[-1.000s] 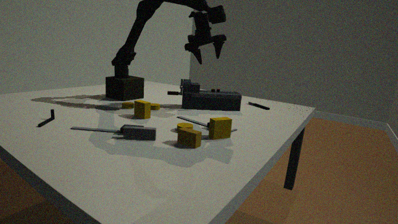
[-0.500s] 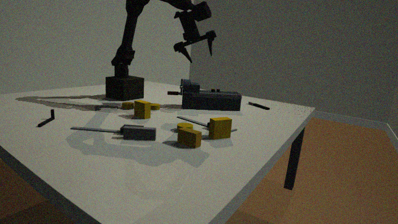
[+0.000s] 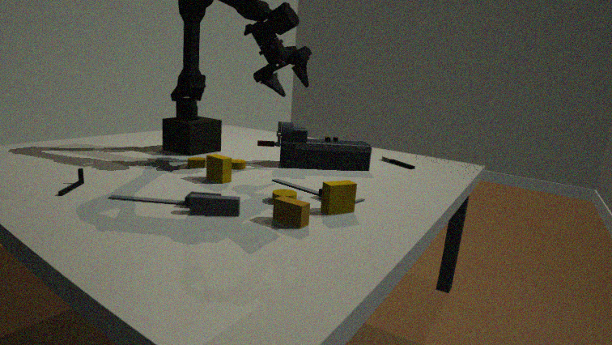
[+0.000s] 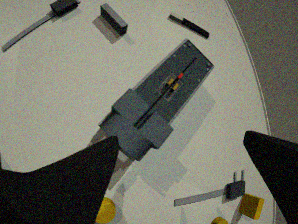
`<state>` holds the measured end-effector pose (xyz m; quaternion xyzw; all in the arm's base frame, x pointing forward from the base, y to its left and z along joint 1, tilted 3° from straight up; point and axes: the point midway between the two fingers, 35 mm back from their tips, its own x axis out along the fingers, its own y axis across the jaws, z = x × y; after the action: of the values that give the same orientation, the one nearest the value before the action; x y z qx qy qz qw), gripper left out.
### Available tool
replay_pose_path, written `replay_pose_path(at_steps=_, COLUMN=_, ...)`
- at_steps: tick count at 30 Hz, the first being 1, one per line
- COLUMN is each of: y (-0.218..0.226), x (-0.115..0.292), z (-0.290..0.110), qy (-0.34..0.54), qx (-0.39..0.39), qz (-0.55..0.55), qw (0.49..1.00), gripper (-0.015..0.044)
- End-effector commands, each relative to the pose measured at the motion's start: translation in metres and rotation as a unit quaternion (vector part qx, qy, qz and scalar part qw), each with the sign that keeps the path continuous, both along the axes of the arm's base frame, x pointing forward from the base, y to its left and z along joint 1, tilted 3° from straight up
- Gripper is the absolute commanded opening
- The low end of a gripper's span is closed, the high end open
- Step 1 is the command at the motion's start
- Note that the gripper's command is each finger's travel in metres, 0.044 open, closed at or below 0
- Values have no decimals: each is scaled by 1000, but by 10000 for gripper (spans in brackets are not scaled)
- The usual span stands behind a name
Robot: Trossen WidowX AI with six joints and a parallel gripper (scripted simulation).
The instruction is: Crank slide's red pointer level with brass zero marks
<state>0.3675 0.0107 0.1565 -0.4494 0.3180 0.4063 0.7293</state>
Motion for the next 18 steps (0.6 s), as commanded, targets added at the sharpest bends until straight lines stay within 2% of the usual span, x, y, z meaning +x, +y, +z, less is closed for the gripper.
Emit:
replay_pose_path(at_steps=1, y=-3, x=-10, z=0, qy=0, qx=39, qz=-56, qw=998, gripper=440)
replay_pose_path(at_steps=9, y=-11, x=-33, z=-10, qy=11, qx=124, qz=-177, qw=976, gripper=440)
replay_pose_path(at_steps=18, y=-17, x=-60, z=-25, qy=26, qx=223, qz=-300, qw=927, gripper=440)
